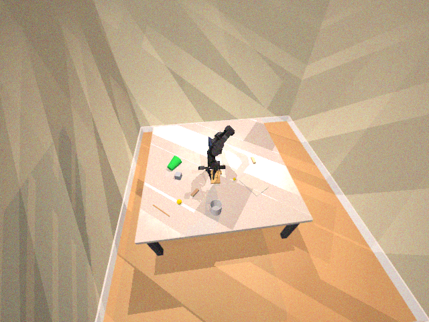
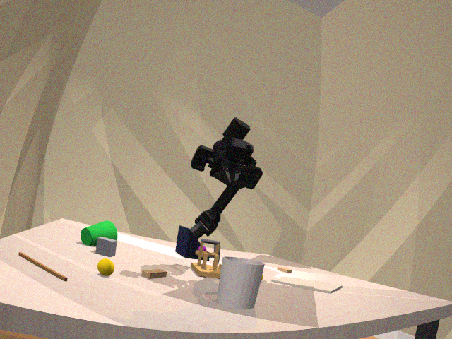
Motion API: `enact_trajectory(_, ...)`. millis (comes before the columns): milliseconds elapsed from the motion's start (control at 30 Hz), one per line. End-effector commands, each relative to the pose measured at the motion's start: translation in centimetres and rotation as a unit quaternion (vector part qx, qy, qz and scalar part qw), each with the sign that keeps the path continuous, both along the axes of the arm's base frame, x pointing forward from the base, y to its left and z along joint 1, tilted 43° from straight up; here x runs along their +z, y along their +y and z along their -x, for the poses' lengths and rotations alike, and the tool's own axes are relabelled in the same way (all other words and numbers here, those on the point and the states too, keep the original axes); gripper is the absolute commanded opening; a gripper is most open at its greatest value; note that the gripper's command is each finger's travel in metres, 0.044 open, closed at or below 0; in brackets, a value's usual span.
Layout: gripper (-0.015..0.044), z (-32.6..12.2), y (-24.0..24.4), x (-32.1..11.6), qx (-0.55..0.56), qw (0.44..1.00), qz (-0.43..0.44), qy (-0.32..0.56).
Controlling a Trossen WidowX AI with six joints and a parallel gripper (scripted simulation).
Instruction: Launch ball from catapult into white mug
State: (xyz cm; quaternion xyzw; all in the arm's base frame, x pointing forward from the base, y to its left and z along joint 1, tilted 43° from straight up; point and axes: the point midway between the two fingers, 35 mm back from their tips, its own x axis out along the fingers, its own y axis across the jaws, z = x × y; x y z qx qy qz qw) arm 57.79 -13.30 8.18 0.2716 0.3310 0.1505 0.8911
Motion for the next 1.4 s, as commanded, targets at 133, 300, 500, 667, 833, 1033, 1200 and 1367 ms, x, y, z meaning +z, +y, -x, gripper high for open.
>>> enact_trajectory(133,0.0000,-0.1,0.0,0.2,0.000,1.000,-0.001,-0.002)
enact_trajectory(300,0.0000,-0.1,0.0,0.2,0.000,1.000,-0.001,-0.002)
enact_trajectory(500,0.0000,0.8,1.6,0.0,0.025,0.999,0.044,0.006)
enact_trajectory(667,0.0000,2.0,3.3,-0.3,0.058,0.994,0.094,0.016)
enact_trajectory(833,0.0000,3.4,5.0,-0.5,0.095,0.985,0.143,0.027)
enact_trajectory(1033,0.0000,5.4,6.8,-0.8,0.145,0.968,0.200,0.039)
enact_trajectory(1200,0.0000,7.2,8.3,-1.0,0.191,0.949,0.246,0.049)
enact_trajectory(1367,0.0000,9.2,9.6,-1.2,0.240,0.925,0.289,0.059)
